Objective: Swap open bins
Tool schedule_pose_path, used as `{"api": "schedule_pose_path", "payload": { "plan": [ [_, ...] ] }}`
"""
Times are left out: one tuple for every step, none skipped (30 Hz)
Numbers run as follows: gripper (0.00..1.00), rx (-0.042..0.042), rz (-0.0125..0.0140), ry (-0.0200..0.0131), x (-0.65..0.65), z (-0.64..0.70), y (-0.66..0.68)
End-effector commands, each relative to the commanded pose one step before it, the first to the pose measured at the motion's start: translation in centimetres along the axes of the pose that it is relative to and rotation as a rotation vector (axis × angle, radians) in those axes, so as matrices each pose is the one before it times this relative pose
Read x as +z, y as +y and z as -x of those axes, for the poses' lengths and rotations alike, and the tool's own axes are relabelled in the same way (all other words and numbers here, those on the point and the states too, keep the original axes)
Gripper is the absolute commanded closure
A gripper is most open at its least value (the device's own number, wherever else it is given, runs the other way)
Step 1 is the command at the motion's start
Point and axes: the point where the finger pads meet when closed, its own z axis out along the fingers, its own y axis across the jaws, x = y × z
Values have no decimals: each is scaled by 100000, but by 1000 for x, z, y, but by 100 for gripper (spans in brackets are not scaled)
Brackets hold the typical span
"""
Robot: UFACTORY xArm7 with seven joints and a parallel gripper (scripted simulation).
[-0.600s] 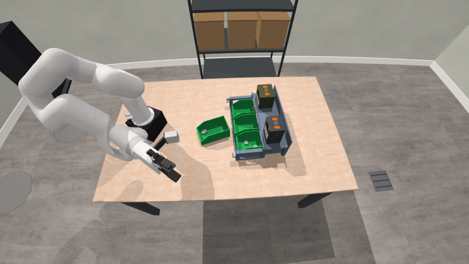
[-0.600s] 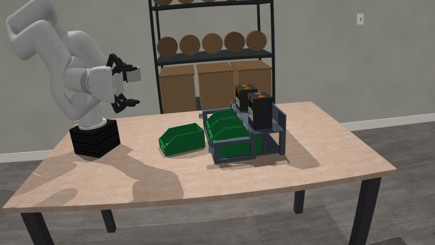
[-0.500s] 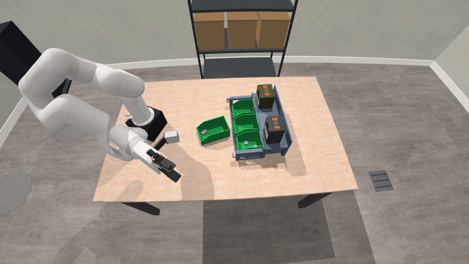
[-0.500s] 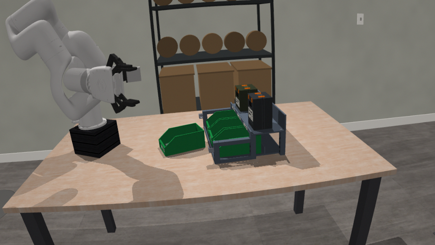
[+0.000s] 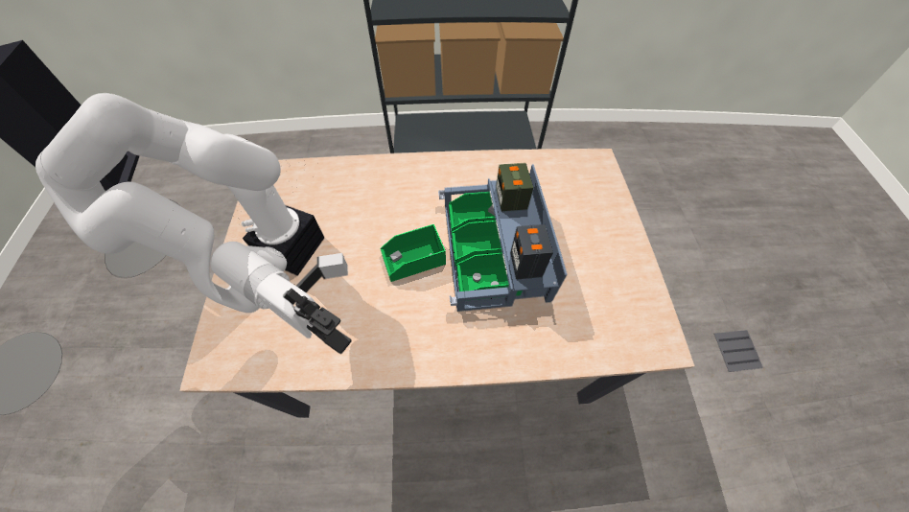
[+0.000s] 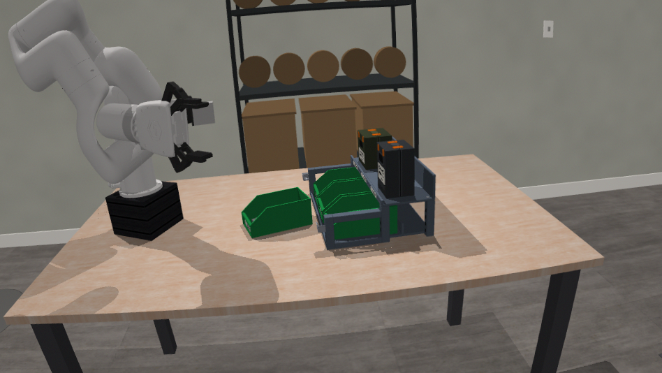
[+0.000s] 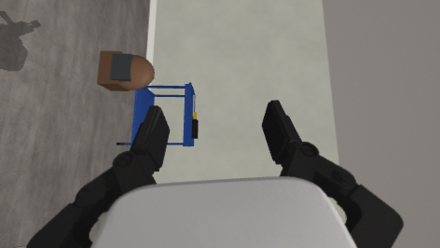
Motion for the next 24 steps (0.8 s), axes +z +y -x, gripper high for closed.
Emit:
{"api": "schedule_pose_path", "payload": {
  "plan": [
    [0,-182,228,33,30,-3,114],
    [0,-15,20,18,3,-4,11],
    [0,-29,39,35,5,-7,21],
    [0,-48,62,56,8,-12,34],
    [0,-70,91,82,12,-17,49],
    [0,-96,125,113,17,-24,68],
    [0,-125,163,148,22,-31,88],
    [0,-158,205,187,27,-40,111],
    [0,-194,250,230,33,-49,136],
    [0,-234,298,276,40,-59,162],
    [0,-276,349,326,47,-70,190],
    [0,-320,402,380,55,-81,220],
    [0,-368,456,437,63,-94,251],
    [0,-418,511,497,72,-107,282],
    [0,0,0,0,0,0,0],
    [0,0,0,0,0,0,0],
    [0,-470,567,560,81,-121,314],
    [0,-524,622,627,90,-135,347],
    [0,-580,677,696,100,-151,380],
    [0,-639,730,768,110,-167,413],
    [0,-699,781,843,120,-184,446],
    [0,-761,830,921,131,-202,478],
    [0,-824,876,1002,142,-221,510],
    [0,-889,918,1086,154,-240,541]
  ]
}}
